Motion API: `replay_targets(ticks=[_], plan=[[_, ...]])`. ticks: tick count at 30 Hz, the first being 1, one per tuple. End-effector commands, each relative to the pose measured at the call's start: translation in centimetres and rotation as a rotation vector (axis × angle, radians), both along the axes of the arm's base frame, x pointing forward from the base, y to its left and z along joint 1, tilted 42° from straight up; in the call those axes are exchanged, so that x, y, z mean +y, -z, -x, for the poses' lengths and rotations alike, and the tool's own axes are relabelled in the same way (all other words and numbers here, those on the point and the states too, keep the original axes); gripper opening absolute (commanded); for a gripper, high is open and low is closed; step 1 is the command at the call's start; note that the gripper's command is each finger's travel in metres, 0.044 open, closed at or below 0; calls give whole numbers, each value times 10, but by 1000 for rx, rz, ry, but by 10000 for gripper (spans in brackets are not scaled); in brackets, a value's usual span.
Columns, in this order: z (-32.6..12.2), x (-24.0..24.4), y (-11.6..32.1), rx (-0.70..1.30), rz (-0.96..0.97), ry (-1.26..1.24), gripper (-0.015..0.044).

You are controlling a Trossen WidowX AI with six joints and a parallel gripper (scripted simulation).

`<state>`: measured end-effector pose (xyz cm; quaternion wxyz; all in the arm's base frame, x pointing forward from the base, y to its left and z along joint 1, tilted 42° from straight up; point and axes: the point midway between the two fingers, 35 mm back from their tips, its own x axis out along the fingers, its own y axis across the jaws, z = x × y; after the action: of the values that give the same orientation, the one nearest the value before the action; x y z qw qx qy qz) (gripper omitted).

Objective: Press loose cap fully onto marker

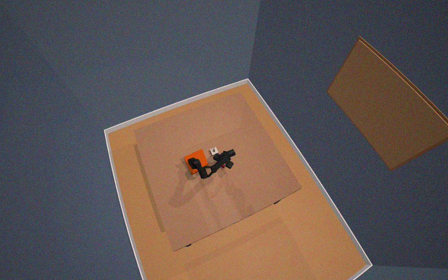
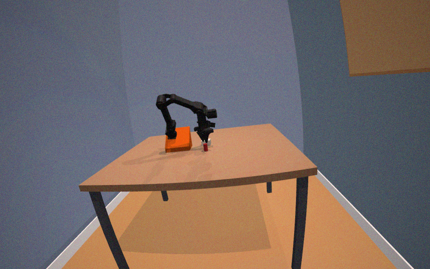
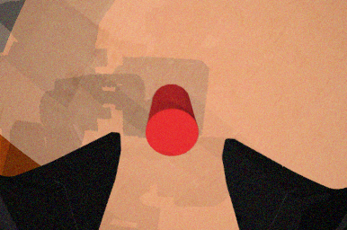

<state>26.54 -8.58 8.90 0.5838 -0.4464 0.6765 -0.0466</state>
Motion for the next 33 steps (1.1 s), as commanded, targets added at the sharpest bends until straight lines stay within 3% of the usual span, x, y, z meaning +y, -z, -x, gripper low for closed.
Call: replay_targets(ticks=[1,29,33], plan=[[0,-5,6,7,3,-2,238],[-3,-33,37,6,6,-2,238],[-3,-33,37,6,6,-2,133]])
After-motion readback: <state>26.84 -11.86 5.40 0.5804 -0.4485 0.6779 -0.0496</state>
